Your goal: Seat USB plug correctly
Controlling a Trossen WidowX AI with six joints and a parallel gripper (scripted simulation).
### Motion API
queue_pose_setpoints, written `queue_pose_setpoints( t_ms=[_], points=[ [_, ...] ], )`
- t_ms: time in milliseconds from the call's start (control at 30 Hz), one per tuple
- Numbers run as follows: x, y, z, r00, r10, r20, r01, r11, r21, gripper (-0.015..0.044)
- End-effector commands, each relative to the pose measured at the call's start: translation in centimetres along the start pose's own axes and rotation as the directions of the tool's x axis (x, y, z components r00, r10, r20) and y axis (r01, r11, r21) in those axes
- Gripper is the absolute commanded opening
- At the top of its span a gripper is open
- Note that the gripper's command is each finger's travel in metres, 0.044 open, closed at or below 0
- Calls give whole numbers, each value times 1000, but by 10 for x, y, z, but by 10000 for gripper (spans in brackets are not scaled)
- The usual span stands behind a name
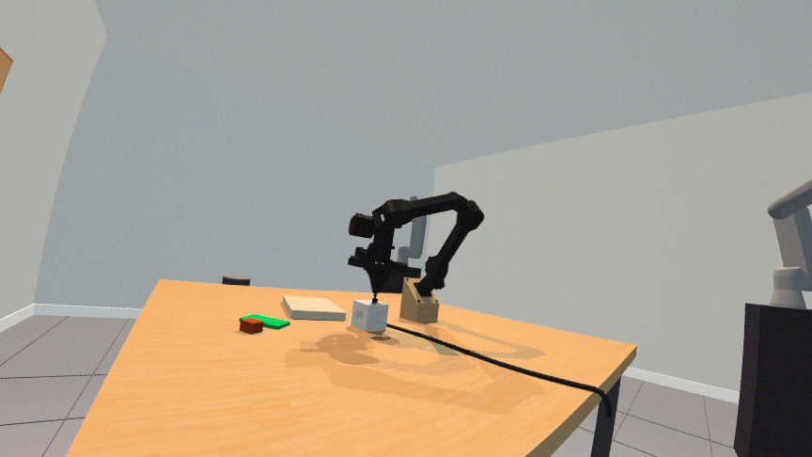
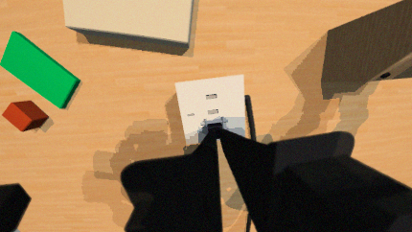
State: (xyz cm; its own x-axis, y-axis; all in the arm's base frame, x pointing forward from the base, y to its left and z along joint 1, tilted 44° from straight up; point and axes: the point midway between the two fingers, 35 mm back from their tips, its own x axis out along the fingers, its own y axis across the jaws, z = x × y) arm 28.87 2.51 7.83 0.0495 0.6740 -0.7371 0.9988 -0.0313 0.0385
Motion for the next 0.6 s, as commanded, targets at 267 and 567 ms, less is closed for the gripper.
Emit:
queue_pose_setpoints(
  t_ms=[267, 567],
  points=[
    [0, 0, 0, 1000, 0, 0, 0, 1000, 0, 79],
    [0, 0, 0, 1000, 0, 0, 0, 1000, 0, 95]
  ],
)
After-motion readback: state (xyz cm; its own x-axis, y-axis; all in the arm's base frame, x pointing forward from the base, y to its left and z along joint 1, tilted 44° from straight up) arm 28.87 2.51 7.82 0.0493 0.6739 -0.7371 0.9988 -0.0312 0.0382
